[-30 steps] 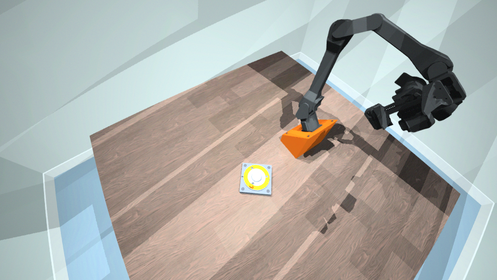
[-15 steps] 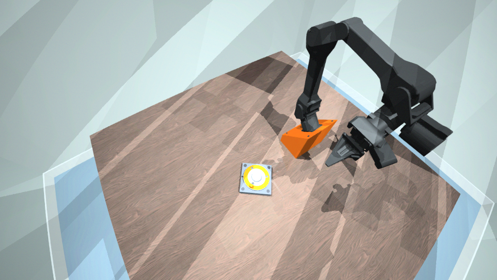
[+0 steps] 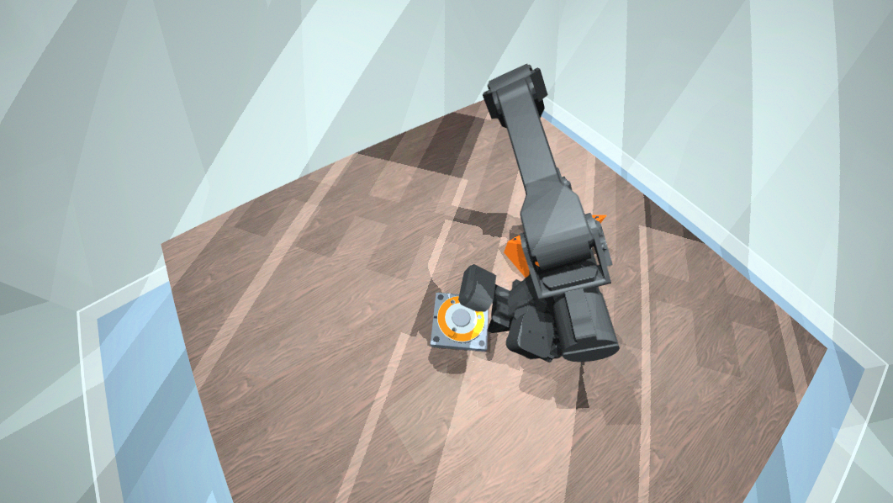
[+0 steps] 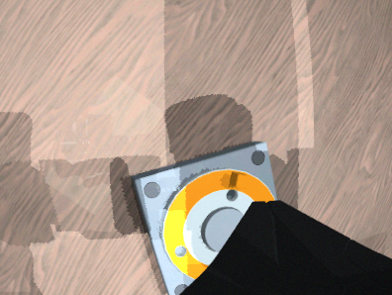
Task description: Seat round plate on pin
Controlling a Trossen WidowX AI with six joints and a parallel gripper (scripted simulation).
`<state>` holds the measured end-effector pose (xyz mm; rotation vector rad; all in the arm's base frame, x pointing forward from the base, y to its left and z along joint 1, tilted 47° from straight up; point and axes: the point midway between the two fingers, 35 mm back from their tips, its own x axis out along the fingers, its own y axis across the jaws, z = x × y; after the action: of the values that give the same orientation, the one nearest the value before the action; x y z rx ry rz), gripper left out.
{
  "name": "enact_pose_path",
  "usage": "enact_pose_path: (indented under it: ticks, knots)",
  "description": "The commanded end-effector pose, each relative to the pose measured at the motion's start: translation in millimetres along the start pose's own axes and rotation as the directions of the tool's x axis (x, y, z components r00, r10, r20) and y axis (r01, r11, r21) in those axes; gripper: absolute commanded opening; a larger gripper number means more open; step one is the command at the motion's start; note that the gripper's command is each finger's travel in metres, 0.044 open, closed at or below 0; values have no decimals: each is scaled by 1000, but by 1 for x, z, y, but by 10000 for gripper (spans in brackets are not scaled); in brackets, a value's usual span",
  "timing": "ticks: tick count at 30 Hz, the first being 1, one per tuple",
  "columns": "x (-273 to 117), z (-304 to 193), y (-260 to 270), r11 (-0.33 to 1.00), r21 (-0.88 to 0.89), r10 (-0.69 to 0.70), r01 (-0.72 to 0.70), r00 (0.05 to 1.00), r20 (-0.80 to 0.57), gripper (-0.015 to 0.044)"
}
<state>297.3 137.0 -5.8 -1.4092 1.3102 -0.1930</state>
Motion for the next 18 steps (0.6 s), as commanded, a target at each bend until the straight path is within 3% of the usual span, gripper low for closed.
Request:
enact_pose_path:
  ticks: [1, 7, 18]
  knots:
    - [40, -8, -6, 970, 222, 118, -95, 988, -95, 0]
    - [108, -30, -16, 772, 620, 332, -141, 921, -204, 0]
    - [117, -32, -20, 740, 658, 355, -136, 911, -212, 0]
